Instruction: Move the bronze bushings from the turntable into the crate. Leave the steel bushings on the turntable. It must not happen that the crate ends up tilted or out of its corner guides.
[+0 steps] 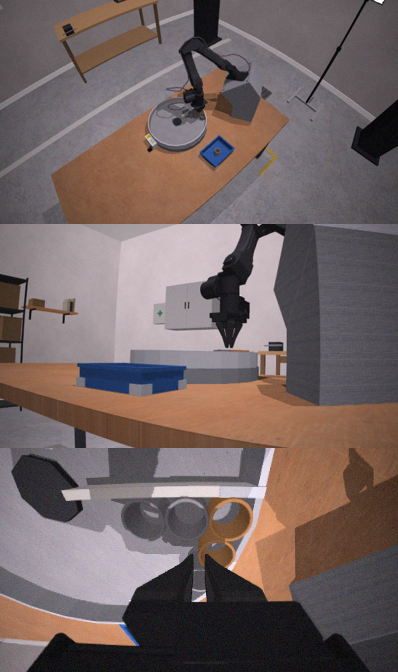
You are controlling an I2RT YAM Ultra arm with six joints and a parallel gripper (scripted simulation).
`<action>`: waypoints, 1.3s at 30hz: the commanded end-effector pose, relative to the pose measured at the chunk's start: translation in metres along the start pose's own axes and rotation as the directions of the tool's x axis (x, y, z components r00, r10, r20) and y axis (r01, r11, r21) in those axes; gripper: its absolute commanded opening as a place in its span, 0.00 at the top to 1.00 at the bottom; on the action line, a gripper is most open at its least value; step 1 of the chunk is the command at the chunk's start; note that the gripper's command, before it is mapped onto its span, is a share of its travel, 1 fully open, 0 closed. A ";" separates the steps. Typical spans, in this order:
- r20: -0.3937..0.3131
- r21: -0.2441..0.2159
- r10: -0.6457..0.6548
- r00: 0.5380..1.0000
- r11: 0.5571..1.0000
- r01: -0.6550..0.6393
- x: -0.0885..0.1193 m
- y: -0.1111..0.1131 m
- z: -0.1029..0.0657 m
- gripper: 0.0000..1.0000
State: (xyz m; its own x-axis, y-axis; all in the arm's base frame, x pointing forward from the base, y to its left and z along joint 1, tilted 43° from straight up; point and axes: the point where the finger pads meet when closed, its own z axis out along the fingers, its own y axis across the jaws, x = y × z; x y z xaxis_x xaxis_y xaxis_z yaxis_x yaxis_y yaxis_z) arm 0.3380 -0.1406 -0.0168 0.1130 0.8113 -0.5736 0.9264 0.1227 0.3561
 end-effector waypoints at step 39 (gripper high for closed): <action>0.010 -0.004 -0.016 1.000 1.000 0.016 0.002 0.000 0.000 0.87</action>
State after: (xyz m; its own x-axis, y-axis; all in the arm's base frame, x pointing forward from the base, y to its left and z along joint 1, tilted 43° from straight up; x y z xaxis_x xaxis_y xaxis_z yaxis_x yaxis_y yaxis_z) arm 0.3362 -0.1403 -0.0203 0.1116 0.8115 -0.5736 0.9272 0.1226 0.3539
